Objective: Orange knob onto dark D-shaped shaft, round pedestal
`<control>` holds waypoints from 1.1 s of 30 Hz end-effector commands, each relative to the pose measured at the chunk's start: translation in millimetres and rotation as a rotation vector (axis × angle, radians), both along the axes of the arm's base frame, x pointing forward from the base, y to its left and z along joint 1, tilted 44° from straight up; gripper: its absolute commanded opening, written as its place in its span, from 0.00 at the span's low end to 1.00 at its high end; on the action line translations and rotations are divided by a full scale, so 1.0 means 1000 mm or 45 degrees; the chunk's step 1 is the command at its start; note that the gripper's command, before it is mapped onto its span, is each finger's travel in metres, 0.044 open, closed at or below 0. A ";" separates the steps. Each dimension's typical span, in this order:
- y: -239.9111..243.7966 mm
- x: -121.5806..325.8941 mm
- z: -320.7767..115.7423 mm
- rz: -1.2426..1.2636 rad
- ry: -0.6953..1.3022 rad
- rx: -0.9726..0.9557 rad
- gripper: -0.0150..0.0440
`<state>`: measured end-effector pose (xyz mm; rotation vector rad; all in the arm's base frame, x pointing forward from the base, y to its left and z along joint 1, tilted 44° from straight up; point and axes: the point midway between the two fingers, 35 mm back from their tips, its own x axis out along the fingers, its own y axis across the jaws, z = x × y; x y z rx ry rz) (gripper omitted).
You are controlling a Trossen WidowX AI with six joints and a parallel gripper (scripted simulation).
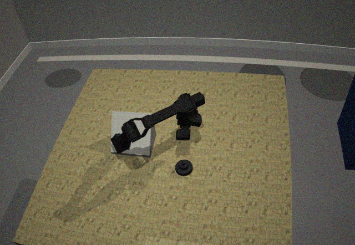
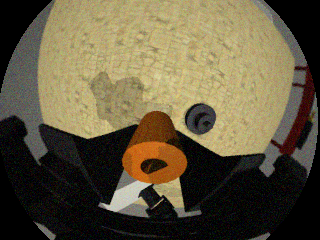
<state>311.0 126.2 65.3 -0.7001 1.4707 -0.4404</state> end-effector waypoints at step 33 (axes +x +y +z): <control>-0.105 0.009 0.056 0.001 -0.021 -0.029 0.25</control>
